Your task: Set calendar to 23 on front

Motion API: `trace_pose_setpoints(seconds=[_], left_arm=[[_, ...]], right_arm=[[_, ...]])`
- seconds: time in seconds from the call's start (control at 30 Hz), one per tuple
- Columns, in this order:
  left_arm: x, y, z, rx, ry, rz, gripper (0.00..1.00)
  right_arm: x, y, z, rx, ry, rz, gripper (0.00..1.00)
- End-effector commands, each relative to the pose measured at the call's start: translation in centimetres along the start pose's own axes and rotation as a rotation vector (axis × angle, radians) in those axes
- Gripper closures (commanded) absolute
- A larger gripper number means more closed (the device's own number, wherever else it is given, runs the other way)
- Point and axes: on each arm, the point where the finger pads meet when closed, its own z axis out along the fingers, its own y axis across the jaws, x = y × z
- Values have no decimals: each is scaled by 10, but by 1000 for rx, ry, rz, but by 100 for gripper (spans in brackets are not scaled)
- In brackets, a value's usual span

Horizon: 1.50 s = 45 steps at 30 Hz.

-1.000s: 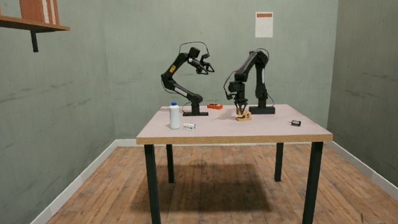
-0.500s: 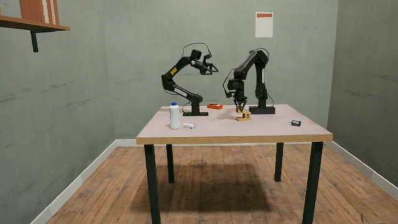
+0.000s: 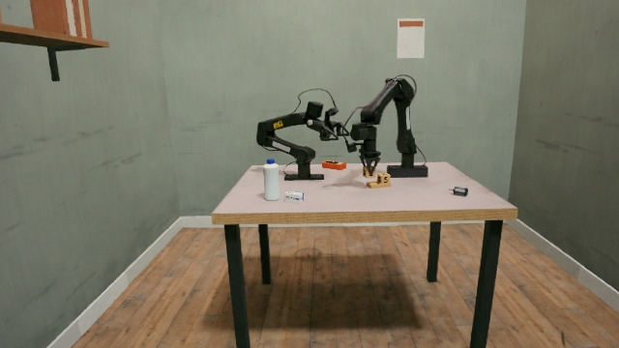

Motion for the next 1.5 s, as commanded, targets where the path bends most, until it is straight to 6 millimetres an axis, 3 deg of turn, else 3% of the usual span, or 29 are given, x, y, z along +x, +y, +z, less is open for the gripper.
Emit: trace_pose_setpoints(seconds=[0.0, 0.17, 0.4, 0.67, 0.97, 1.47], left_arm=[[-12, 37, -2, -27, -59, 33, 60], [15, 98, 16, -47, -35, 20, 60], [48, 136, 33, -34, -12, -17, 60], [56, 138, 36, -18, 1, -14, 60], [57, 135, 36, 1, -1, 261, 60], [53, 140, 40, -7, -5, 261, 60]], right_arm=[[-9, -2, 8, -31, -115, 3, 0], [14, -12, 21, -4, -112, 7, 0], [29, -17, 26, 14, -83, 15, 0], [29, -17, 26, 14, -83, 17, 0], [26, -17, 25, 16, -85, 19, 0], [26, -17, 25, 16, -85, 19, 0]])
